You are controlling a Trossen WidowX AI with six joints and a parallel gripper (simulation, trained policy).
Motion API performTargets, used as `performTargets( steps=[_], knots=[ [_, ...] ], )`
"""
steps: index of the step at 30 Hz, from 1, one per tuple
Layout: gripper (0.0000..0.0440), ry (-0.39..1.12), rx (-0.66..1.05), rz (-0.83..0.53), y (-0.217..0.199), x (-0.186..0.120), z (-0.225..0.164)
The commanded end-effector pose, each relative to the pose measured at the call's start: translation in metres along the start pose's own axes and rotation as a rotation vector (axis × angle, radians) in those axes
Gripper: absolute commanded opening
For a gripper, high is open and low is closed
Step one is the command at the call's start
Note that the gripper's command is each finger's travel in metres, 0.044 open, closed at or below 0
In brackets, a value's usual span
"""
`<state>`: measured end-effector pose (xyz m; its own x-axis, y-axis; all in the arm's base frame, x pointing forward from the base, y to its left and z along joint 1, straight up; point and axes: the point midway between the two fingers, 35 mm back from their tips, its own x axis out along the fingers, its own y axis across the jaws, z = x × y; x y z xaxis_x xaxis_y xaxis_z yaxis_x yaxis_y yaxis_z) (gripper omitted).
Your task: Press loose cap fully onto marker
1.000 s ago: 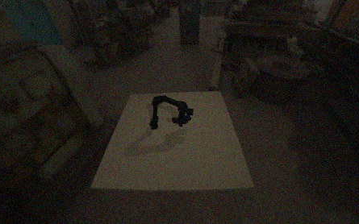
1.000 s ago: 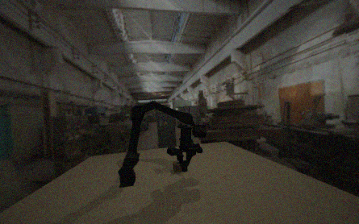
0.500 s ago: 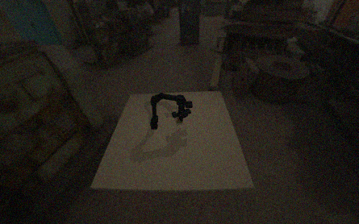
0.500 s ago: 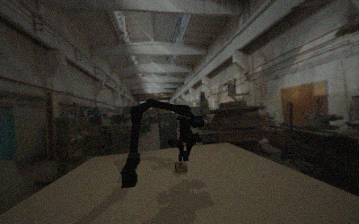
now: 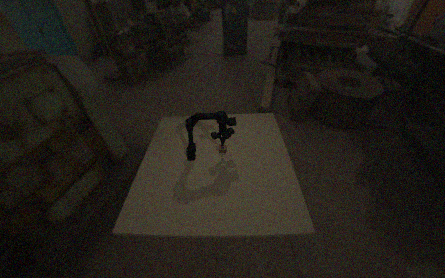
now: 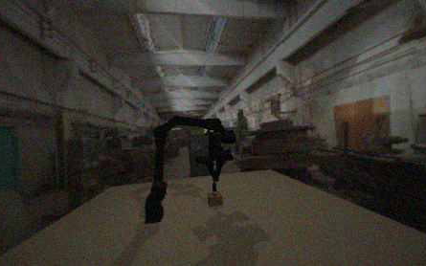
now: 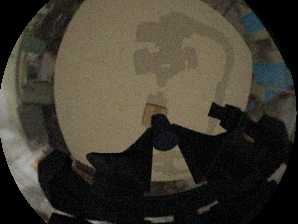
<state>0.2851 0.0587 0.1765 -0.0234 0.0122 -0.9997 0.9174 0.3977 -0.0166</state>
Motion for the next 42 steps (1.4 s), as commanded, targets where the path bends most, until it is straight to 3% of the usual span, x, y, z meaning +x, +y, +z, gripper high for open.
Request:
performTargets(
  steps=[1, 24, 42],
  knots=[
    [0.0041, 0.003, -0.005, 0.009, 0.002, -0.006, -0.009],
    [0.001, 0.01, -0.001, -0.061, 0.002, 0.015, -0.022],
    [0.0002, 0.04, -0.041, -0.104, 0.002, 0.059, -0.02]
  ],
)
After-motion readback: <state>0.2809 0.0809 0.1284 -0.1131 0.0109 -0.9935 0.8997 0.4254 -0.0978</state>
